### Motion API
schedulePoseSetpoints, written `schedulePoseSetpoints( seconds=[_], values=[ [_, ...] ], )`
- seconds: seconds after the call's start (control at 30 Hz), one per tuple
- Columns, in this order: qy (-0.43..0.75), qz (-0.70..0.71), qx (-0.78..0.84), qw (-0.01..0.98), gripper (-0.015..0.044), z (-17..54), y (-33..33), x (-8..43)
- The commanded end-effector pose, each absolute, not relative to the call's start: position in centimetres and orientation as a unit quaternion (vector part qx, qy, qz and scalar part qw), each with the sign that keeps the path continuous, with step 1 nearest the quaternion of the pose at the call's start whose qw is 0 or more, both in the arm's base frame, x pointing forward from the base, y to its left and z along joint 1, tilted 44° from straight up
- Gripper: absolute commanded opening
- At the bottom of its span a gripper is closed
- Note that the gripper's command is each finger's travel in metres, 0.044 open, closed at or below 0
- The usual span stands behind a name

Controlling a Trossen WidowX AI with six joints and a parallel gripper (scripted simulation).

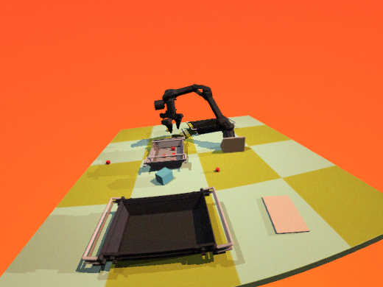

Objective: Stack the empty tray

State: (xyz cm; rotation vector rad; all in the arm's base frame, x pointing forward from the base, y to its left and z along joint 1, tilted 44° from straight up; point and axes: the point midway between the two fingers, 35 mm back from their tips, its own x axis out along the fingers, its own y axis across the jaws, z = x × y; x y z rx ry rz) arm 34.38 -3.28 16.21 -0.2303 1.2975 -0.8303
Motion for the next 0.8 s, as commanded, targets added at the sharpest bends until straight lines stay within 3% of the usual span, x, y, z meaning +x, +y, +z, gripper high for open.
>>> schedulePoseSetpoints(
  seconds=[0.0, 0.37, 0.7, 0.77],
  values=[
    [0.502, -0.477, 0.060, 0.719, 0.0440, 19.8, -7.6, 30.5],
    [0.198, -0.653, 0.413, 0.604, 0.0440, 24.9, -14.3, 18.1],
    [-0.145, -0.664, 0.622, 0.390, 0.0440, 25.4, -14.4, 7.1],
    [-0.170, -0.660, 0.631, 0.372, 0.0440, 25.3, -14.2, 6.4]
  ],
)
